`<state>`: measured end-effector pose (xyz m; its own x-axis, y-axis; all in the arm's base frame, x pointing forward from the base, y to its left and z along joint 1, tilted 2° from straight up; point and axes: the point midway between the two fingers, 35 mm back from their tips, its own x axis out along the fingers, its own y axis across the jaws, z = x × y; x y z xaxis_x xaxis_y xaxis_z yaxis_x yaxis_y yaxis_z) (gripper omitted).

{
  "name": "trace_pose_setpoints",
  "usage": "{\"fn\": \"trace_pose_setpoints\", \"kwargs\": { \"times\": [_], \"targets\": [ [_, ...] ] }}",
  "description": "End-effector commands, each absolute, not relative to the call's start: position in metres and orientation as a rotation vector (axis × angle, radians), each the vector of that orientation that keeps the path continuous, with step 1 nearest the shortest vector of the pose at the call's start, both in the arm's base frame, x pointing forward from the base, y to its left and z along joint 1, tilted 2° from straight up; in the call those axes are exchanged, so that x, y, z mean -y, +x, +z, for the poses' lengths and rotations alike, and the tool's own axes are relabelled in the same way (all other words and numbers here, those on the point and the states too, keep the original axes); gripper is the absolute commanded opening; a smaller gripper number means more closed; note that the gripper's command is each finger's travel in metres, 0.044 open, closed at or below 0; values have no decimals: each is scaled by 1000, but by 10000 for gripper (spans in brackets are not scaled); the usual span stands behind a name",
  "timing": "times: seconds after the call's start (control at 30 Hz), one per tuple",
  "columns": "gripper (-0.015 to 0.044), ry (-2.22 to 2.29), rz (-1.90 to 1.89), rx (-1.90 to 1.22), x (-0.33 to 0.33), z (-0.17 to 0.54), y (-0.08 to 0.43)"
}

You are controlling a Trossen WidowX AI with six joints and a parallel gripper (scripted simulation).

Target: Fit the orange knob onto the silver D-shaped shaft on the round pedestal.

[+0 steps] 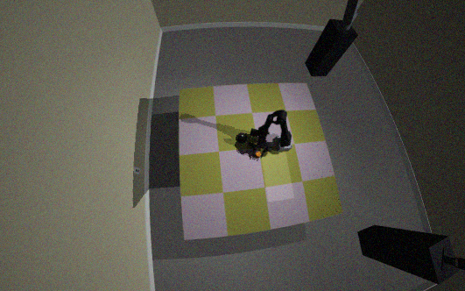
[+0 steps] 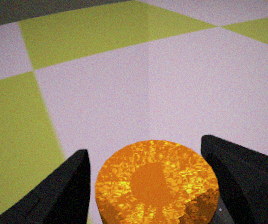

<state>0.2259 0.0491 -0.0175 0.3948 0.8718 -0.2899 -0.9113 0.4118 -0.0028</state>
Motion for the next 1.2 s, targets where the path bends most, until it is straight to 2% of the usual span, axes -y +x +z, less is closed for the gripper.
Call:
{"fn": "trace_pose_setpoints", "kwargs": {
  "times": [0.0, 0.23, 0.47, 0.67, 0.97, 1.17],
  "targets": [
    [260, -171, 1137, -256, -49, -17, 226],
    [260, -171, 1137, -256, -49, -17, 226],
    [440, -171, 1137, -256, -49, -17, 226],
    [440, -171, 1137, -256, -49, -16, 227],
    [440, -172, 1137, -258, -50, 57, 228],
    [440, -182, 1161, -323, -54, 60, 228]
  ]
}}
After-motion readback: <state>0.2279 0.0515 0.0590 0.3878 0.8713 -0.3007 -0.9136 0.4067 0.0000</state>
